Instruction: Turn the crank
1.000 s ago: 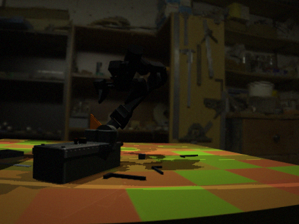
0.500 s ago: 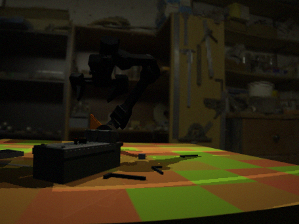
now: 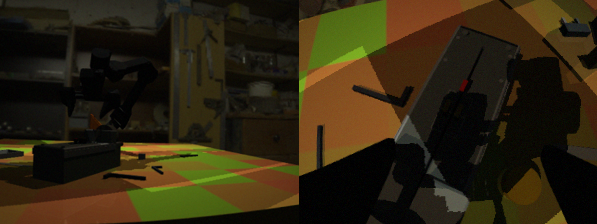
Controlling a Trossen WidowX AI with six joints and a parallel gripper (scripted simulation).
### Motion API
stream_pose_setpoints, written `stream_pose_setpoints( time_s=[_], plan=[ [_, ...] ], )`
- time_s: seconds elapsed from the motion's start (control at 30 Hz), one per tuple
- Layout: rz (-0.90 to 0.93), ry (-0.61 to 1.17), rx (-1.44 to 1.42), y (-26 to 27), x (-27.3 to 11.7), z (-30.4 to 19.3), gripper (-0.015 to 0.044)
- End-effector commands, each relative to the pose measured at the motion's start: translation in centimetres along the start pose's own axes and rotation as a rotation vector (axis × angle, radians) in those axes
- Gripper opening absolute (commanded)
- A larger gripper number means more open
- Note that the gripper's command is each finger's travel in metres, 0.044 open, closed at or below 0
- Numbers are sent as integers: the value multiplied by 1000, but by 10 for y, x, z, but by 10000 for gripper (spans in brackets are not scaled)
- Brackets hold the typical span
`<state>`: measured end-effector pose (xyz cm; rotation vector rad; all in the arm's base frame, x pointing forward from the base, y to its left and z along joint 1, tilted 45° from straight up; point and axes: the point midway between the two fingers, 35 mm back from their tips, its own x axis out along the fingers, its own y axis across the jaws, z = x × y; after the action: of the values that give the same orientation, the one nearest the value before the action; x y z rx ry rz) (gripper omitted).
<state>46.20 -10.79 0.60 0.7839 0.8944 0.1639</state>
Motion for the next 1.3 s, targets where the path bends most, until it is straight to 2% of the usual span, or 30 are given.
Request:
stream_pose_setpoints(
  time_s=[0.0, 0.53, 0.83, 1.27],
  plan=[
    [-6, -12, 5, -3, 2, -2, 440],
    [-6, -11, 5, -3, 2, -1, 440],
    [-5, -7, 3, -4, -37, 31, 440],
    [-103, -12, 120, 40, -63, 6, 440]
  ],
)
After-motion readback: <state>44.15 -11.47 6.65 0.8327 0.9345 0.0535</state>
